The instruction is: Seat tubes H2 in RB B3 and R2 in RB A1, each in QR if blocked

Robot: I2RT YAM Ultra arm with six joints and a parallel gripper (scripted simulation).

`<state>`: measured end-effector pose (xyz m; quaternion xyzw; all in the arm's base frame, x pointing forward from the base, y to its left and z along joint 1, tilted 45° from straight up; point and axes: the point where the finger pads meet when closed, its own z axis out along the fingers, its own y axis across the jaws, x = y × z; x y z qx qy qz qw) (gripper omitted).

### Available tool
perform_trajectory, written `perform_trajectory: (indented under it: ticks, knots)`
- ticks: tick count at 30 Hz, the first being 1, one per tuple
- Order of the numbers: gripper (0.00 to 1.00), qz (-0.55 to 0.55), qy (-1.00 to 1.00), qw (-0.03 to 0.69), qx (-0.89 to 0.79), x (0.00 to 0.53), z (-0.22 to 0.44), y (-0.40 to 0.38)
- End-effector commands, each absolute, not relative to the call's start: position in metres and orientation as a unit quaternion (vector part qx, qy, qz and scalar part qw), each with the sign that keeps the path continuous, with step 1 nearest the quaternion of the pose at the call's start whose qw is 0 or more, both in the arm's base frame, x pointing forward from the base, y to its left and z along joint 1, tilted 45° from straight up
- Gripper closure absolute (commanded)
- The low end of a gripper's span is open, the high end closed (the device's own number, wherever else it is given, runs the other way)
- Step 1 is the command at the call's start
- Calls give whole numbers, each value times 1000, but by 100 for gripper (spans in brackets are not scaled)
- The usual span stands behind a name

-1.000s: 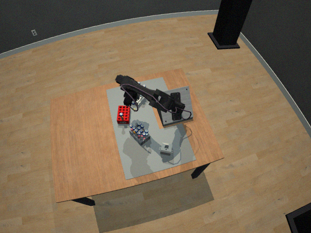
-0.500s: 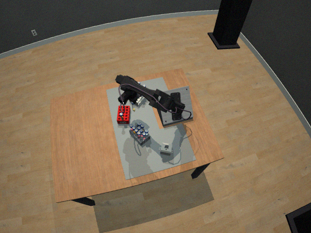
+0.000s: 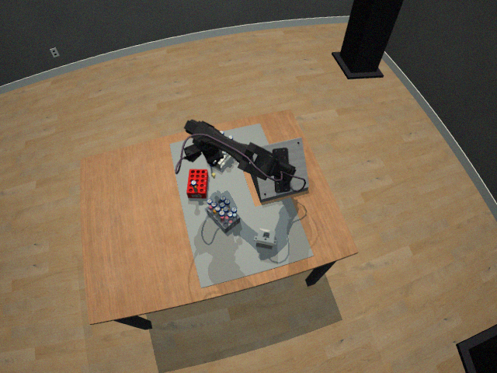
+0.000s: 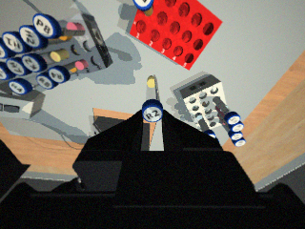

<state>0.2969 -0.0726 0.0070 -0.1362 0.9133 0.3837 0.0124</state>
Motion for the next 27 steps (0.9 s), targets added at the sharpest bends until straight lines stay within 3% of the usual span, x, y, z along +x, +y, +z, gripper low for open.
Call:
perform_trajectory:
  ticks: [1, 27]
  knots:
    - [100, 377, 924, -1, -69, 298, 15, -80]
    - [100, 346, 878, -146, 295, 298, 15, -81]
